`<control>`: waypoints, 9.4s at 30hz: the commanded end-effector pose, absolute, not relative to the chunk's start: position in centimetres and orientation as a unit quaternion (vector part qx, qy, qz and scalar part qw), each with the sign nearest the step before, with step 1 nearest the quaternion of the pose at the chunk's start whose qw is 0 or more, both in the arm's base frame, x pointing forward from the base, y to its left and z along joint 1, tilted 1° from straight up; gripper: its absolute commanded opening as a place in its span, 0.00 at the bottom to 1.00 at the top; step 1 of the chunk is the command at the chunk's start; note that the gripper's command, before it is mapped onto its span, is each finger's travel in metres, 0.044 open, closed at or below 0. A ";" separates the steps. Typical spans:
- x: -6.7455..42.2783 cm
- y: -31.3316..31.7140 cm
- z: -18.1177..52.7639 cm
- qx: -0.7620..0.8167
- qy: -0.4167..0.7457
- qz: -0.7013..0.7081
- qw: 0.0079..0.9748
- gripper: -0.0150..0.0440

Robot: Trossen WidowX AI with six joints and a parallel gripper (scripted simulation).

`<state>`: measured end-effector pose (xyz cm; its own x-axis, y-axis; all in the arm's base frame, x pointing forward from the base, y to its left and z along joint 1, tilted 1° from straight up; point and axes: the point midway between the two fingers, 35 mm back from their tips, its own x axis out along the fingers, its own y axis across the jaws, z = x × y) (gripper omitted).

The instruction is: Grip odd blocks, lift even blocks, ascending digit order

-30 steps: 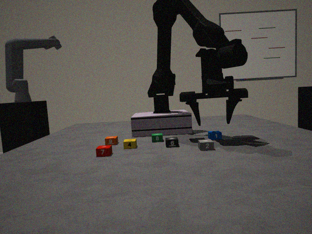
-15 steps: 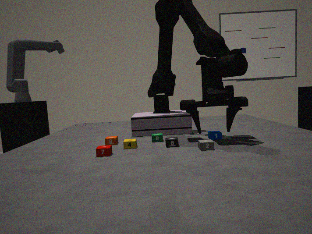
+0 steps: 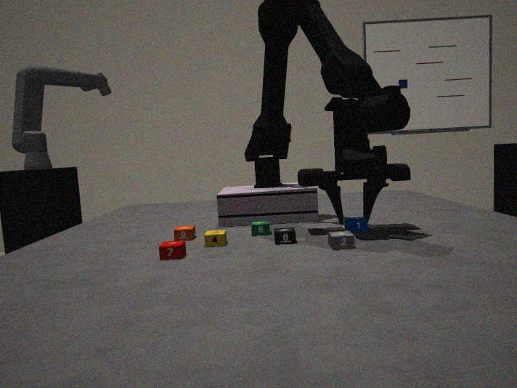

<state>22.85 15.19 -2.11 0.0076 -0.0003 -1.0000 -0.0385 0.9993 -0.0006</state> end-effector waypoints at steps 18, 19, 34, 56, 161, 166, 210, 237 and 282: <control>22.8 15.1 -2.3 -0.013 0.706 0.010 0.708 0.46; 22.8 15.1 -2.3 -0.013 0.706 0.010 0.708 0.46; 22.8 15.1 -2.3 -0.013 0.706 0.010 0.708 0.59; 23.1 15.4 5.3 -0.013 0.706 0.010 0.708 0.75; 35.8 11.6 -2.0 -0.014 0.702 0.009 0.712 0.46; 35.8 11.6 -2.0 -0.014 0.702 0.009 0.712 0.46; 35.8 11.6 -2.0 -0.014 0.702 0.009 0.712 0.46; 35.9 11.7 3.9 -0.014 0.702 0.009 0.712 0.80; 30.7 -8.9 2.3 -0.020 0.703 0.005 0.711 0.86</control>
